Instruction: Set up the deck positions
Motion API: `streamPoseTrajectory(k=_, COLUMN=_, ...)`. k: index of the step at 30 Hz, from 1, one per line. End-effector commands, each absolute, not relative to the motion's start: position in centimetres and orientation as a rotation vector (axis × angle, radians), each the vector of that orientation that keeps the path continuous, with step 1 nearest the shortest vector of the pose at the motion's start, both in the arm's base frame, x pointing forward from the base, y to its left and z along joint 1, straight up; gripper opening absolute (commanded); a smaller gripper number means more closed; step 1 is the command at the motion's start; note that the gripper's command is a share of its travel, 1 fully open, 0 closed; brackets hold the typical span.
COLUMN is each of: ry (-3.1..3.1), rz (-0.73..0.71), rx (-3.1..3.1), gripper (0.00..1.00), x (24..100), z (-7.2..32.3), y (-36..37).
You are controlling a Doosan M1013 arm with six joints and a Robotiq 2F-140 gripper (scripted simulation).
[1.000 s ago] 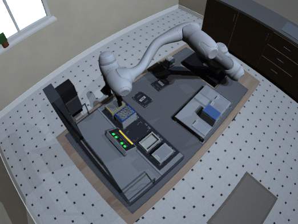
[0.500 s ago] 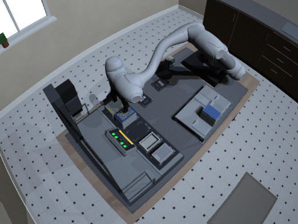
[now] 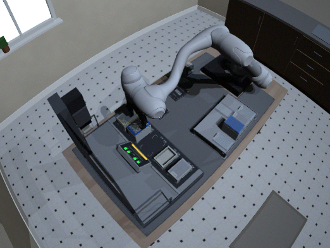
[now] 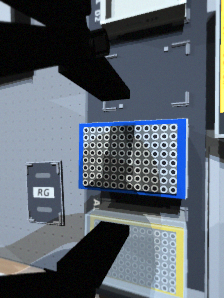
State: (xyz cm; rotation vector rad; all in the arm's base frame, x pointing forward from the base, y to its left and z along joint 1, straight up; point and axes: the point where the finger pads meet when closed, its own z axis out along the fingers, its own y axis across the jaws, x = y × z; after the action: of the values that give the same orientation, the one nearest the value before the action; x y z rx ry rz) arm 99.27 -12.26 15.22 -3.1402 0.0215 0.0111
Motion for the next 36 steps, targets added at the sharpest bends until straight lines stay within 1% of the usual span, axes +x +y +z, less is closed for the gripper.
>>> streamPoseTrajectory(k=1, ry=0.033, rz=0.008, rx=-3.140, gripper=0.79, x=99.3, z=15.3, y=-12.0)
streamPoseTrajectory(k=28, ry=0.033, rz=0.008, rx=-3.140, gripper=0.79, x=99.3, z=15.3, y=-12.0)
streamPoseTrajectory(k=36, ry=0.035, rz=0.008, rx=-3.141, gripper=0.79, x=99.3, z=15.2, y=-8.7)
